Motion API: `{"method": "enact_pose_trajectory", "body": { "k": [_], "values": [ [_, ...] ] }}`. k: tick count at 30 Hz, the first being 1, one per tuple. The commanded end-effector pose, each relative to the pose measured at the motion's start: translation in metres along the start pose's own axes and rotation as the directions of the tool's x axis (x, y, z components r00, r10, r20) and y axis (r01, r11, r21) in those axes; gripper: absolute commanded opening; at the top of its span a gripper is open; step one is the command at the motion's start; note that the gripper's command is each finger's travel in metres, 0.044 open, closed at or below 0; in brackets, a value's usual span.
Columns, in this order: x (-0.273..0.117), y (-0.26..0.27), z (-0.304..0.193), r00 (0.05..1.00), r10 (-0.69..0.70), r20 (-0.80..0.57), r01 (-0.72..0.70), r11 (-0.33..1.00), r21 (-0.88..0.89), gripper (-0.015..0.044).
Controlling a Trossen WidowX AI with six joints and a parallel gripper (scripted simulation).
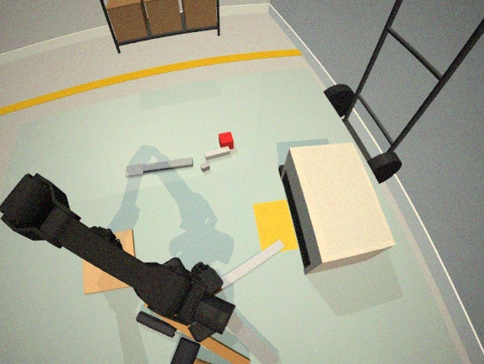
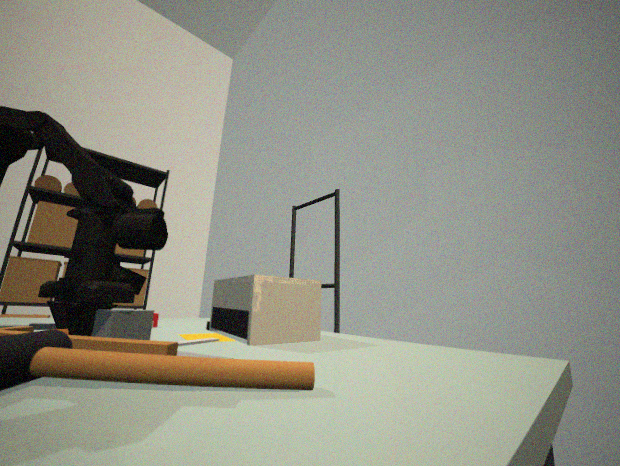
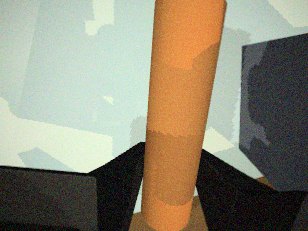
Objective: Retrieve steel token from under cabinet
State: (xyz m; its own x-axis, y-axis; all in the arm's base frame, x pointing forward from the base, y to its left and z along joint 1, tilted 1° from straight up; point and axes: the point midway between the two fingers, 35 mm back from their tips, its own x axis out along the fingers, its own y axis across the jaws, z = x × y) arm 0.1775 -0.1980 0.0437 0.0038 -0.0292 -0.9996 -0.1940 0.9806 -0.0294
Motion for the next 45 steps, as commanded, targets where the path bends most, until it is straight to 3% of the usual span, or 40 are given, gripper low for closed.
{"method": "enact_pose_trajectory", "body": {
  "k": [1,18,25,30,33,45],
  "values": [
    [-0.0011,-0.0013,0.0007,1.0,-0.004,0.003,0.004,0.999,0.039,0.0],
    [-0.0011,-0.0012,0.0005,1.0,-0.004,0.003,0.004,0.987,0.163,0.0],
    [-0.0002,-0.0002,0.0,1.0,0.0,0.0,0.0,0.99,0.14,0.0184],
    [-0.0003,-0.0001,-0.0001,1.0,0.0,0.0,0.0,0.989,0.145,0.02],
    [-0.0005,-0.0001,-0.0001,1.0,-0.004,0.003,0.004,0.989,0.145,0.027],
    [0.0022,0.0003,-0.0002,1.0,-0.004,0.003,0.004,0.989,0.145,0.027]
  ]
}}
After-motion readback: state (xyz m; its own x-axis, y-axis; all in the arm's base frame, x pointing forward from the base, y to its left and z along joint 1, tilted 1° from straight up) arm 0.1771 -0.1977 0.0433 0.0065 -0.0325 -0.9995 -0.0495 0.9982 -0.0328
